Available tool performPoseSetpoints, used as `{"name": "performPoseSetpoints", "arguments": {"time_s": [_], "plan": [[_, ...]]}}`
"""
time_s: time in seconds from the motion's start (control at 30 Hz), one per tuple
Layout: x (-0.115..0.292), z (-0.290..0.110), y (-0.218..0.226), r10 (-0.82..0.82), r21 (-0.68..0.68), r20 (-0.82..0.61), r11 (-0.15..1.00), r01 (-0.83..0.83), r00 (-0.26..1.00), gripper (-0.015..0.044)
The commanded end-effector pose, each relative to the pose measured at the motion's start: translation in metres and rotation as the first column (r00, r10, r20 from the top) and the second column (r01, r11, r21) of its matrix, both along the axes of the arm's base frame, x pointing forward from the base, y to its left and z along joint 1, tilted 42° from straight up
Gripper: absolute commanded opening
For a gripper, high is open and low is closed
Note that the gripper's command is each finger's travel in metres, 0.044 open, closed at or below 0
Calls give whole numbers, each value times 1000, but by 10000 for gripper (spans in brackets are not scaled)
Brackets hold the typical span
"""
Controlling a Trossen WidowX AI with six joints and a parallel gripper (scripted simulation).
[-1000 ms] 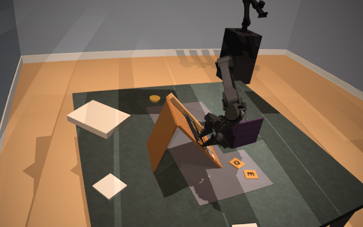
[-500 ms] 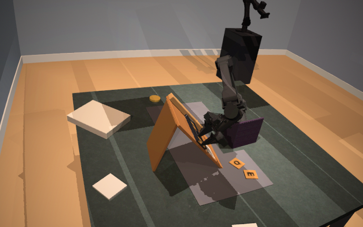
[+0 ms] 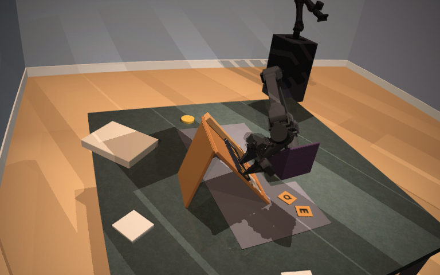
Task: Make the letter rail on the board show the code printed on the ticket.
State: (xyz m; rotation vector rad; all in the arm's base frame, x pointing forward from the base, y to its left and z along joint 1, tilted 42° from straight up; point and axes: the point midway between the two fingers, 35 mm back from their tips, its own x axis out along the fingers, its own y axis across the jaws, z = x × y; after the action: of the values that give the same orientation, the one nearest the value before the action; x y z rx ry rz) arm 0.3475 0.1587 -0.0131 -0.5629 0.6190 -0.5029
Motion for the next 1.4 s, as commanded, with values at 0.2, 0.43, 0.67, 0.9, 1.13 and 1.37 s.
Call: {"name": "performPoseSetpoints", "arguments": {"time_s": [0.2,0.43,0.67,0.9,1.13,1.37], "plan": [[-2,4,-5,3,-4,-4,1000,-3,1000,0],[-3,6,-8,3,-5,-4,1000,-3,1000,0],[-4,9,-11,3,-5,-4,1000,-3,1000,0],[-6,11,-14,3,-5,-4,1000,-3,1000,0],[-7,14,-17,3,-6,-4,1000,-3,1000,0],[-8,16,-20,3,-6,-5,1000,-3,1000,0]]}}
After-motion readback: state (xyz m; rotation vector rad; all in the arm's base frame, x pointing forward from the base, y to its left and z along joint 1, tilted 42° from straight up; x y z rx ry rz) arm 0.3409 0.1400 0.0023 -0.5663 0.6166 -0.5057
